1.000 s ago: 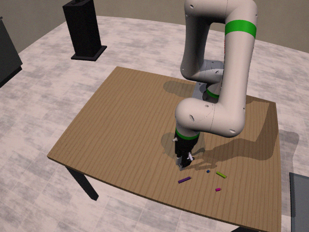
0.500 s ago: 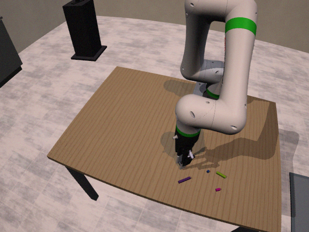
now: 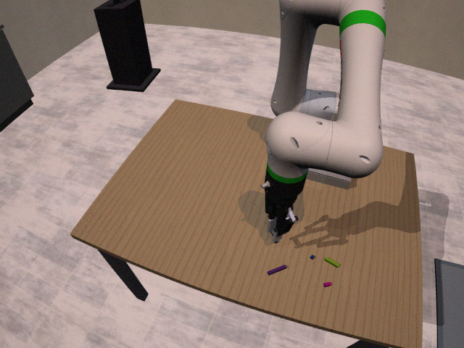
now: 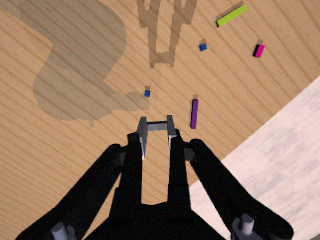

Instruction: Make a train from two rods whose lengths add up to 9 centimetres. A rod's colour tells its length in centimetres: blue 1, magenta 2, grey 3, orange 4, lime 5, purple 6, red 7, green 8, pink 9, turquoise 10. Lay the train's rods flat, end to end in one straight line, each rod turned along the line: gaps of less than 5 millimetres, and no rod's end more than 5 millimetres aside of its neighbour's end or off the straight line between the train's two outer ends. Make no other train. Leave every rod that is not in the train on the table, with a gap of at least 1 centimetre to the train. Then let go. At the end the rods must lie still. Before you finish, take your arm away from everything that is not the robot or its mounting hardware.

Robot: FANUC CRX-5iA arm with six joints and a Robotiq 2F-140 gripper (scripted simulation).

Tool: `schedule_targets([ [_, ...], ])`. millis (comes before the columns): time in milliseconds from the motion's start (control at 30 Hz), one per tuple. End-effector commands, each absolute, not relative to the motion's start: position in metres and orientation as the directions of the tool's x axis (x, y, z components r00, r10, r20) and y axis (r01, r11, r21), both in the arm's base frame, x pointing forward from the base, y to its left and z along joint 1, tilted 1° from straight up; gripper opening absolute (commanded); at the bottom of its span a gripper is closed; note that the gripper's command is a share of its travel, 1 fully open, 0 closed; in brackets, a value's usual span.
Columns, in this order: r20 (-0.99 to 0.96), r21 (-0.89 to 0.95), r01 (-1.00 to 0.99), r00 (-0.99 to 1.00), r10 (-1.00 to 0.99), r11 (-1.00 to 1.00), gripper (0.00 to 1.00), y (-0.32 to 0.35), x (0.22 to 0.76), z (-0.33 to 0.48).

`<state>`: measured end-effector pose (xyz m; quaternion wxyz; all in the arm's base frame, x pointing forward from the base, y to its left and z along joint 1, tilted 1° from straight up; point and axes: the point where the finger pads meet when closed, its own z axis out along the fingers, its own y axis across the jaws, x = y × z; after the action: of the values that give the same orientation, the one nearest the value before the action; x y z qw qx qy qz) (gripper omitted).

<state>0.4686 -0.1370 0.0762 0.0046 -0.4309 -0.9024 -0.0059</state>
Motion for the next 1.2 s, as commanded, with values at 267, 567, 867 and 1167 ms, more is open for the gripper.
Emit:
schedule_targets([
  [267,0.013,0.007,0.778,-0.629,0.778,0.628,0.16,-0.137,0.469,0.080],
  [567,0.015,0.003,0.914,-0.406,0.914,0.406,0.16,-0.148,0.456,0.080],
  [867,0.015,-0.001,0.988,-0.153,0.988,0.153,0.16,-0.159,0.442,0.081],
  [1167,0.014,-0.006,0.975,0.224,0.974,-0.224,0.16,-0.173,0.422,0.080],
])
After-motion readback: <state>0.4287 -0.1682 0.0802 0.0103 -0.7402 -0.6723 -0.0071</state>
